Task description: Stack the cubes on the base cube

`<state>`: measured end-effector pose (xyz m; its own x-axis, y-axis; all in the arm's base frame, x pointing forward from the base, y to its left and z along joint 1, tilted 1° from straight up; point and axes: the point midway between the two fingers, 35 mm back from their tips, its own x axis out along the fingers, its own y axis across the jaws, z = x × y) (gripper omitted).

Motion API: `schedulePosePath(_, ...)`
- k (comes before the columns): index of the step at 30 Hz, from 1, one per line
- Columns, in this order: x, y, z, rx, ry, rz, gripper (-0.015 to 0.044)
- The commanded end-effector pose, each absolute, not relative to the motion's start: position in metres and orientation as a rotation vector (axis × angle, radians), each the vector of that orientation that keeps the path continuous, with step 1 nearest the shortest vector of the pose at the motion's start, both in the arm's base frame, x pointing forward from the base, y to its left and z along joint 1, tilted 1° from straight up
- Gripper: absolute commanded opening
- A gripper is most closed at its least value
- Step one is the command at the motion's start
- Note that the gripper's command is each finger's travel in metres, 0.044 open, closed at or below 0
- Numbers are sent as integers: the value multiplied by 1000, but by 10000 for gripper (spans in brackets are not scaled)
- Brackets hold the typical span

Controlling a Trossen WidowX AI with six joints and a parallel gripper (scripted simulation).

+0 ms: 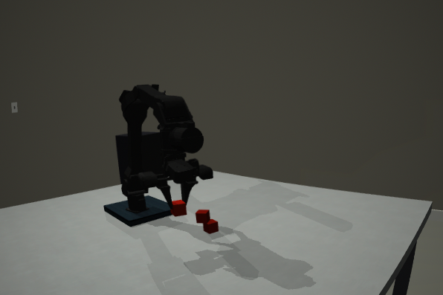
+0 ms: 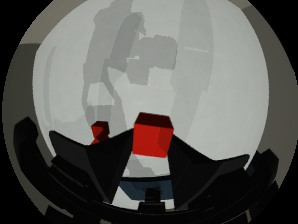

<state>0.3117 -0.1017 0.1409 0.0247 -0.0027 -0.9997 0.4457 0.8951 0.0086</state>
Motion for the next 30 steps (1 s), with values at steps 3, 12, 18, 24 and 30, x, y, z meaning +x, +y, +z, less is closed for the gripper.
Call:
schedulePosePath(3, 317, -80, 140, 265, 1527, -253, 105)
schedulePosePath(12, 322, -50, 138, 132, 1538, -120, 105)
schedulePosePath(18, 324, -31, 137, 43, 1541, -31, 105)
schedulePosePath(24, 324, -11, 136, -46, 1541, 57, 105)
schedulePosePath(30, 324, 9, 135, -134, 1536, 146, 105)
